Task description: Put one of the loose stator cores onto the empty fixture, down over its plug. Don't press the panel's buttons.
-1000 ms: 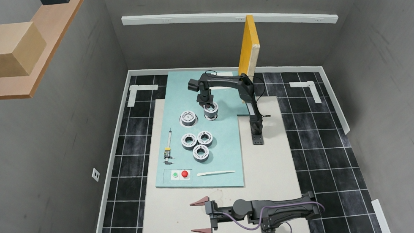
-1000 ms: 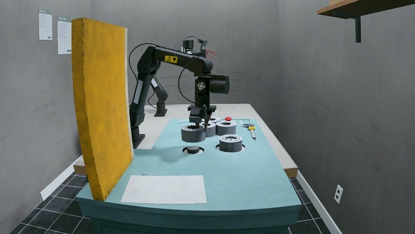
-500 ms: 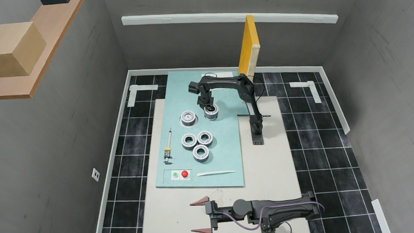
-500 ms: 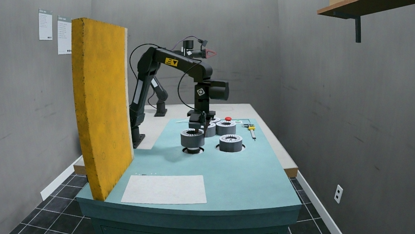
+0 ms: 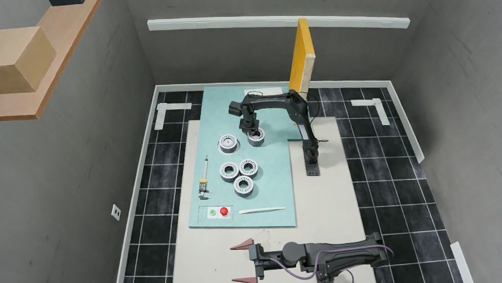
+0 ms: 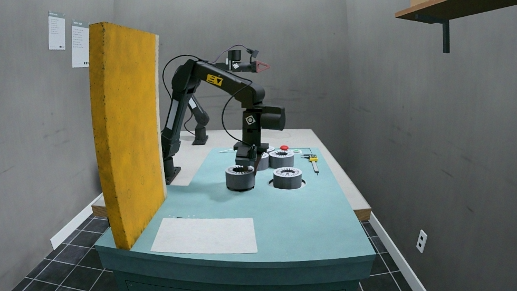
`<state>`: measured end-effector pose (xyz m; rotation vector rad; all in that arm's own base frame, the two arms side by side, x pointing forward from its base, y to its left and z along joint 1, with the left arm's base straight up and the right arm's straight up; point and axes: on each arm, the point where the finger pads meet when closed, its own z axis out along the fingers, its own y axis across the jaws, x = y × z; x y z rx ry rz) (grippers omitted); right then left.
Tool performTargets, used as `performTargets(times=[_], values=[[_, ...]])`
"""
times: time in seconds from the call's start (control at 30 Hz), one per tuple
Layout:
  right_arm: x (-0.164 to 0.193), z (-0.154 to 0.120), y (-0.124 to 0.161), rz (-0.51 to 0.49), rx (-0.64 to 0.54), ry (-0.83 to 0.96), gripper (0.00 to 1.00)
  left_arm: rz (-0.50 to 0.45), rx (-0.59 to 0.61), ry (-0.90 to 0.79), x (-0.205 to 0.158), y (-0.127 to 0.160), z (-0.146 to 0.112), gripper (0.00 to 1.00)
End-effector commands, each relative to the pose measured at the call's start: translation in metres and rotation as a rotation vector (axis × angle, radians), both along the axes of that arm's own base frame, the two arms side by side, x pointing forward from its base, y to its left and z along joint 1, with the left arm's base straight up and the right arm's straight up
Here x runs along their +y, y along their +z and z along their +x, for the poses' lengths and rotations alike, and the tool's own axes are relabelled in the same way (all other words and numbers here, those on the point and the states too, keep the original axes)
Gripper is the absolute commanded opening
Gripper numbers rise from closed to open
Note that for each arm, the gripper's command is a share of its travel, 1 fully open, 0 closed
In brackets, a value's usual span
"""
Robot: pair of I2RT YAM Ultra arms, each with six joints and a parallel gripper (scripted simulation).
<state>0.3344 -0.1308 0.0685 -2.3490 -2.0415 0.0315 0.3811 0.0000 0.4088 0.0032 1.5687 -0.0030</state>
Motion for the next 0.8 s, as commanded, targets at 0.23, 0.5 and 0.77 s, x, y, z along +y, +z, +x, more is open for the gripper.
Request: performTargets(times=[0.23, 0.5, 0.77], values=[[-0.009, 0.001, 0.023, -0.035, -0.051, -0.013, 0.0, -0.009, -0.047, 0.011, 0.002, 0.02, -0.012, 1.0], [-0.008, 0.0, 0.019, -0.032, -0.045, -0.004, 0.39, -0.009, -0.047, 0.011, 0.002, 0.02, -0.012, 1.0], [-0.004, -0.001, 0.017, -0.023, -0.04, 0.001, 0.39, -0.009, -0.047, 0.011, 0.002, 0.02, -0.012, 1.0]])
